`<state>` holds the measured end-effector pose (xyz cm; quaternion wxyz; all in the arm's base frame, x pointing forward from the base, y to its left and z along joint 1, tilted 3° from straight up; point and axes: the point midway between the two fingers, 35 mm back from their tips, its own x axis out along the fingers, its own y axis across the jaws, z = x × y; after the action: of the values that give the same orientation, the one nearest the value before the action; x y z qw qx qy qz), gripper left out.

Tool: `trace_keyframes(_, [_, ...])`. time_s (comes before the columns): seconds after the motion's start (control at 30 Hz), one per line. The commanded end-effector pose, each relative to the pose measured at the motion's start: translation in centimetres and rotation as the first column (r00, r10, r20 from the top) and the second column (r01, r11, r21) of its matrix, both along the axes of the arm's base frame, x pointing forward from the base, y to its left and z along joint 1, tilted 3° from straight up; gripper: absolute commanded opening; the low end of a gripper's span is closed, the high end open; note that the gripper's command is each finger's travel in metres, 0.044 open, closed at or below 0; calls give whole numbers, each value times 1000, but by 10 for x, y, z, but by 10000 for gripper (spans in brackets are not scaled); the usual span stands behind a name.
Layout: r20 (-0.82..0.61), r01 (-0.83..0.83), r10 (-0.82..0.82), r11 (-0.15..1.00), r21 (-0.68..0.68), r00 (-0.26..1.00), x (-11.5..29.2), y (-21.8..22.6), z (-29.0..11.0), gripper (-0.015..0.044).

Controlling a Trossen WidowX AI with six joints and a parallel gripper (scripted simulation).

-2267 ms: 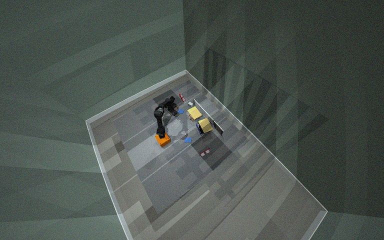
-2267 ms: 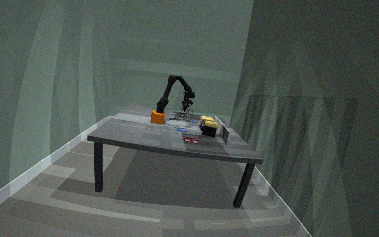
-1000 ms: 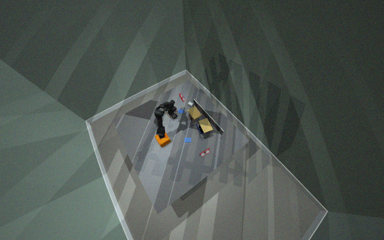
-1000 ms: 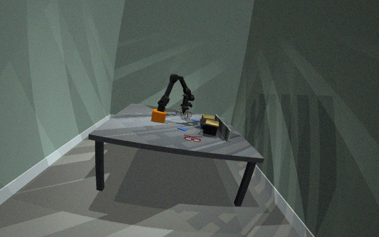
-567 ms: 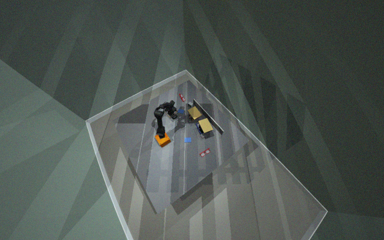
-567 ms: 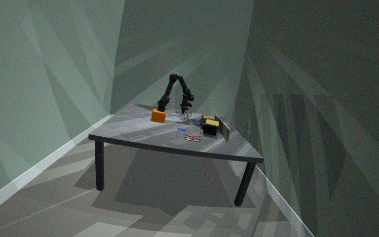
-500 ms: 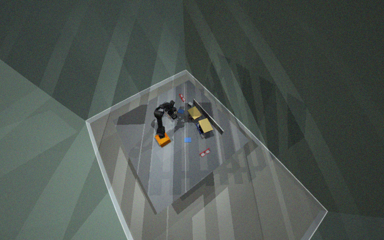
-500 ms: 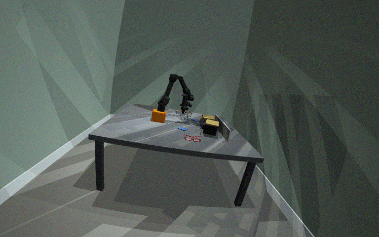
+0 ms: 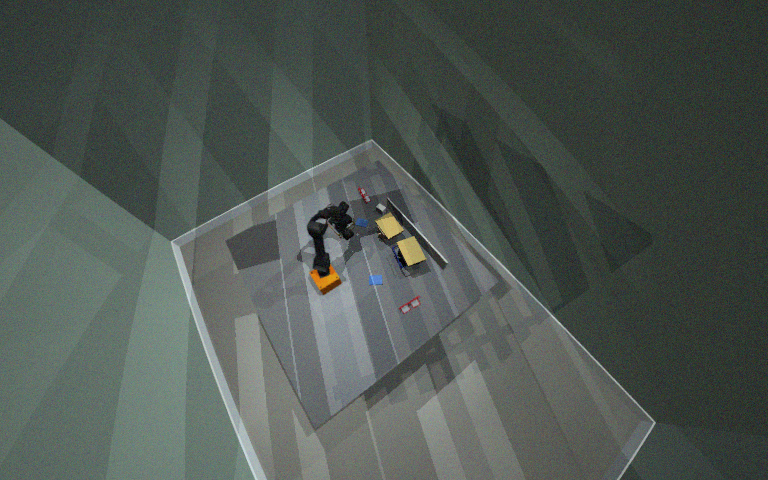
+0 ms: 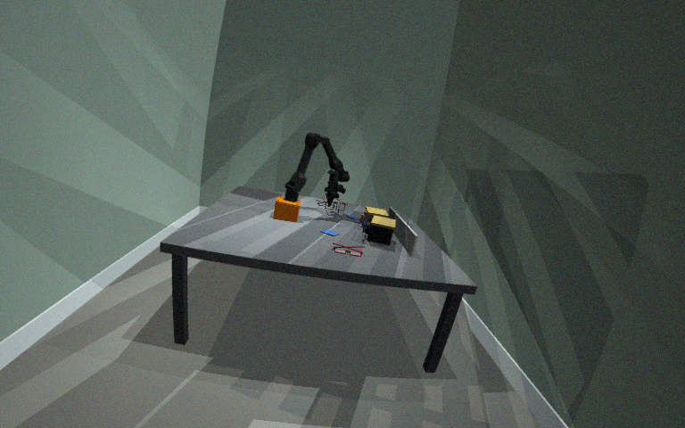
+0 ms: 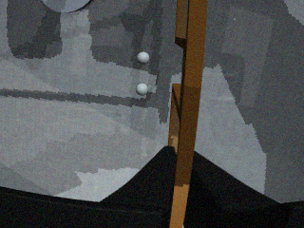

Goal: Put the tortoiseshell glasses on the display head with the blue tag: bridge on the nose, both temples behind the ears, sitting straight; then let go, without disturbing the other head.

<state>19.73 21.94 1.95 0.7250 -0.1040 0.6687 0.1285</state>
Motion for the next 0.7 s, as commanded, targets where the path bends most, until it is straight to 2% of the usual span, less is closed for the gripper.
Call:
trace_keyframes(0.0, [0,2,-2,1000,-6,1000,-3,-3,-1,0])
trace_keyframes(0.67, [-1,2,-2,1000,-6,1000,-12,-9,-2,0])
